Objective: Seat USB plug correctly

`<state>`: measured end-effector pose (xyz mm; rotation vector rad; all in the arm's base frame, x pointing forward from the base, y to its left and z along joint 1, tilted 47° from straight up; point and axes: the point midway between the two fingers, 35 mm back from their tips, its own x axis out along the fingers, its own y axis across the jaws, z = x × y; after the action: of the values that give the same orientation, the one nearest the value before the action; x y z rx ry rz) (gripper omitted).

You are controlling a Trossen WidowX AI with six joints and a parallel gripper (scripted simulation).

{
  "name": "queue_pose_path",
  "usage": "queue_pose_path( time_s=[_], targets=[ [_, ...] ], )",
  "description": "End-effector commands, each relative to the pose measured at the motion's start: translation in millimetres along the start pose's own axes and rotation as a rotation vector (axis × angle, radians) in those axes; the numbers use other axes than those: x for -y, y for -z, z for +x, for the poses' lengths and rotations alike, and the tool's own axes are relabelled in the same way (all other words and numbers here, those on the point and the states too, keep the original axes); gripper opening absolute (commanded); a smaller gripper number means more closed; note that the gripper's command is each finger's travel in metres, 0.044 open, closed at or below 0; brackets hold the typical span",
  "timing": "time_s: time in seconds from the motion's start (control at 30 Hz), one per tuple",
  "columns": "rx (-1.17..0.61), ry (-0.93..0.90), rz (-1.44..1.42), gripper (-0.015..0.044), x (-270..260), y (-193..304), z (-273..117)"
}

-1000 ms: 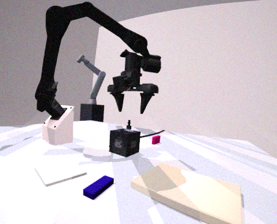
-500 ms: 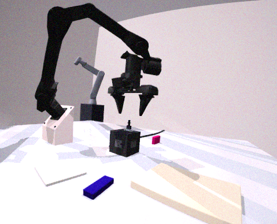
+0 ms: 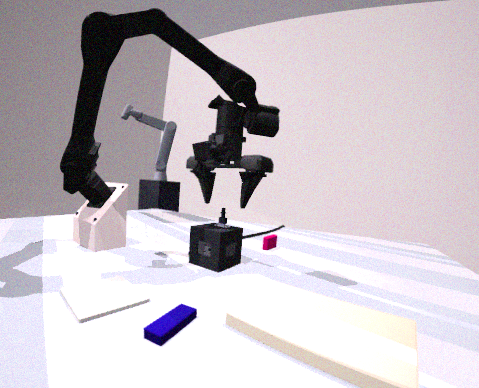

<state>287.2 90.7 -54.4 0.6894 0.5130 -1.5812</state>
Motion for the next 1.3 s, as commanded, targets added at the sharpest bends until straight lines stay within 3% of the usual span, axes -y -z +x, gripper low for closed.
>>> queue_pose_path(
  time_s=[0.0, 0.33, 0.87, 1.27],
  targets=[
    [0.003, -0.002, -0.003, 0.0440, -0.2, -0.5, 4.7],
    [0.003, -0.002, -0.003, 0.0440, -0.2, -0.7, 11.8],
    [0.001, 0.001, 0.000, 0.0020, 0.0, -0.4, 10.0],
    [0.001, 0.001, 0.000, 0.0000, 0.0, -0.4, 10.0]
  ],
)
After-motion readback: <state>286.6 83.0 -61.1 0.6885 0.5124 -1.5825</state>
